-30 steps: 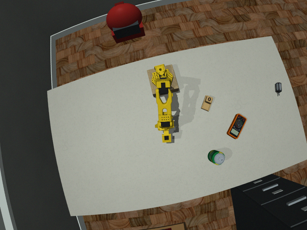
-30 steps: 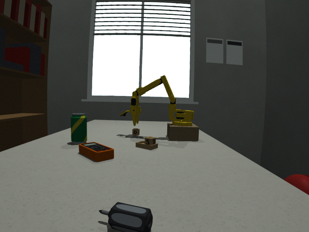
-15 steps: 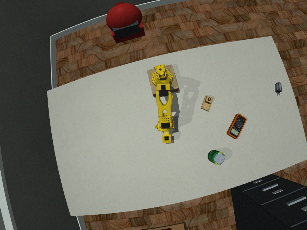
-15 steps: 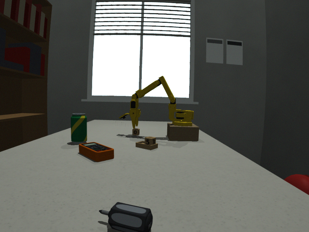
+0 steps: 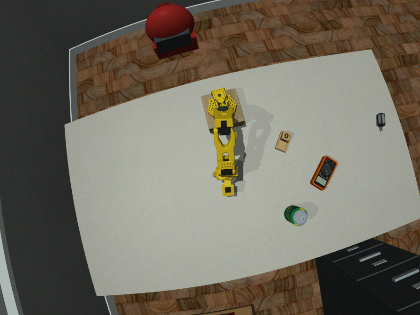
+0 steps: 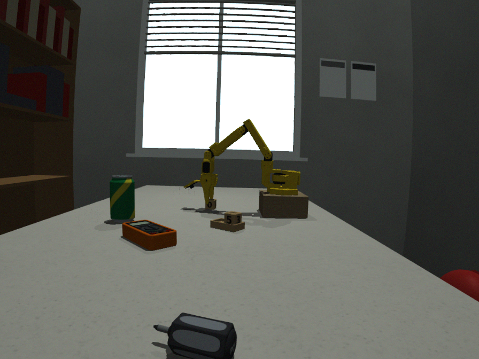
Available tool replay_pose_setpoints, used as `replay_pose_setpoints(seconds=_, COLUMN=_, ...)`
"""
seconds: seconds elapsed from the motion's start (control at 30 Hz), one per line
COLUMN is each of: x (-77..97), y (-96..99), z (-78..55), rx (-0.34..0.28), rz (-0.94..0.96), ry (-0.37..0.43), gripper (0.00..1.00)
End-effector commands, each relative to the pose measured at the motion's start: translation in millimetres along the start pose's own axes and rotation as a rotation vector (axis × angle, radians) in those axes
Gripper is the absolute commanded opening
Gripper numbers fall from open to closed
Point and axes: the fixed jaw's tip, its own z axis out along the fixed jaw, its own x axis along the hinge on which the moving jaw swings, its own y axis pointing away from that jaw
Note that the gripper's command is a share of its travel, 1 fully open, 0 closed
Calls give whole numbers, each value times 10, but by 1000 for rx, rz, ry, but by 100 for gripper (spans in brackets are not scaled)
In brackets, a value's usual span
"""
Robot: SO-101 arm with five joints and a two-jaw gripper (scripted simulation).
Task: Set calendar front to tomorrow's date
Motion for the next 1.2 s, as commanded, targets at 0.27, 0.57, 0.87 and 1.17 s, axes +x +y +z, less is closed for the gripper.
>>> replay_pose_setpoints(seconds=0.27, x=45, y=28, z=86, rx=-1, rz=-3, ry=17, gripper=35)
replay_pose_setpoints(seconds=0.57, x=45, y=25, z=86, rx=-1, rz=-3, ry=17, gripper=35)
replay_pose_setpoints(seconds=0.87, x=44, y=7, z=86, rx=-1, rz=-3, ry=17, gripper=32)
replay_pose_setpoints(seconds=1.17, x=43, y=-24, z=87, rx=-1, rz=-3, ry=17, gripper=28)
